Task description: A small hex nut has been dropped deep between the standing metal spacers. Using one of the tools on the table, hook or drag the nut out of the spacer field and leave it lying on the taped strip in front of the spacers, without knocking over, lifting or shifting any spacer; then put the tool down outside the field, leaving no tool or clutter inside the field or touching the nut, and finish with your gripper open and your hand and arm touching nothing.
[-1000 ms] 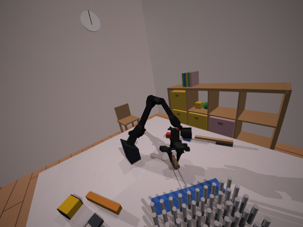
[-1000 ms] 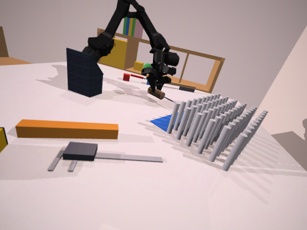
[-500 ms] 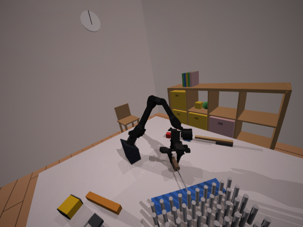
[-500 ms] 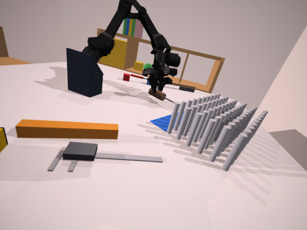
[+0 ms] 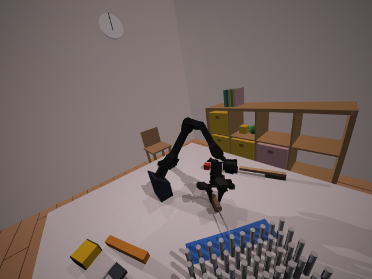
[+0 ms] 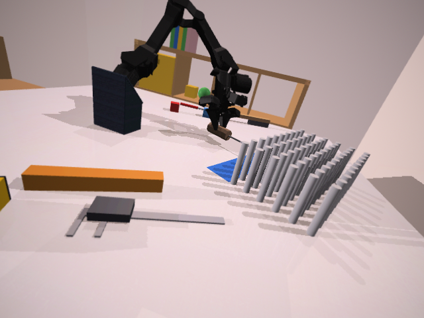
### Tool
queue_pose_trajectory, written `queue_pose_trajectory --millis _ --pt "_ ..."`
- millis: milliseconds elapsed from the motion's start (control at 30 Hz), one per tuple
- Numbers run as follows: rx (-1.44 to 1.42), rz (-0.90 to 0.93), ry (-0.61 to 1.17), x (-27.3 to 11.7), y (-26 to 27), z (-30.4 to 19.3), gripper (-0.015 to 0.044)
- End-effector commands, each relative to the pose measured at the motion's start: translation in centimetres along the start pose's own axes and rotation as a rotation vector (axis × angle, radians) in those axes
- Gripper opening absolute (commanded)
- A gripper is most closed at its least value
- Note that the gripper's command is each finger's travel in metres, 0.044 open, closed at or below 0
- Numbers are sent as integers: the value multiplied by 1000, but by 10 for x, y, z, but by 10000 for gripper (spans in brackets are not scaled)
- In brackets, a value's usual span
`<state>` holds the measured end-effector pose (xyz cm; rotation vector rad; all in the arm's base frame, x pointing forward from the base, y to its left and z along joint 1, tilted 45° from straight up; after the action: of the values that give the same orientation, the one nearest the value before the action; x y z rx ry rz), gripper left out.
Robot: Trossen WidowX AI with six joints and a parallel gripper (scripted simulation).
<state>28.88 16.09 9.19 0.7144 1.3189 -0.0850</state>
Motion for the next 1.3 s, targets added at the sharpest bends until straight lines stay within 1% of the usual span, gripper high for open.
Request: queue_pose_trajectory --millis 0,1267 --pt "-2 6 -3 1 2 4 0" --pt "-3 6 -5 12 5 30 0"
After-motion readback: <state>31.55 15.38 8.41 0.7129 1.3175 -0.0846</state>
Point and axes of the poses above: the point midway between the two fingers, 35 mm back from their tips, its own x axis out along the fingers, its own y axis across the jaws, z = x × y, the point moved 1 cm from there along -x, back along the fingers, and after that the axes turned 4 degrees about x, right-handed, at the moved point
